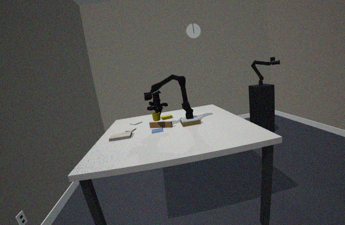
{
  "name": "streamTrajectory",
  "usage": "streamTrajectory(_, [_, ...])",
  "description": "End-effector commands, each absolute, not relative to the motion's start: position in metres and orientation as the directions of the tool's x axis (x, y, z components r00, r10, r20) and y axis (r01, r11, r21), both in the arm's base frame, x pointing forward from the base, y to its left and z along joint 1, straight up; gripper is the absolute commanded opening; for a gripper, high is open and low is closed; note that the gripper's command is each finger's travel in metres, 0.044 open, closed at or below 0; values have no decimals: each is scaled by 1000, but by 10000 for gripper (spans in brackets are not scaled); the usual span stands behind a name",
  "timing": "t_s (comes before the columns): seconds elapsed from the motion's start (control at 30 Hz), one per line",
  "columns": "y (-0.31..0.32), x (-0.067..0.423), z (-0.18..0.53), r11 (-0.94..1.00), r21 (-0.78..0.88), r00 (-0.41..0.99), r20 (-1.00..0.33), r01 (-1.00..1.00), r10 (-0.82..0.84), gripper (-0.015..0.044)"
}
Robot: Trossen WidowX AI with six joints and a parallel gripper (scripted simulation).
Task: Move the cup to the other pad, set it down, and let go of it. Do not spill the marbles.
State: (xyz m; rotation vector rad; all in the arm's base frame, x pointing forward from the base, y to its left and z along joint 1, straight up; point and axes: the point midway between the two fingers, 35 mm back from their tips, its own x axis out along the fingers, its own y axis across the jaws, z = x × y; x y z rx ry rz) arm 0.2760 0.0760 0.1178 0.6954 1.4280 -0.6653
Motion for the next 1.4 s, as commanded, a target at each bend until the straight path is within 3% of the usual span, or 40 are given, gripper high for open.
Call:
streamTrajectory(0.0, [66,272,117,643,27,29,-1000,765,7,0])
streamTrajectory(1.37, [-15,248,119,644,20,27,-1000,765,-2,0])
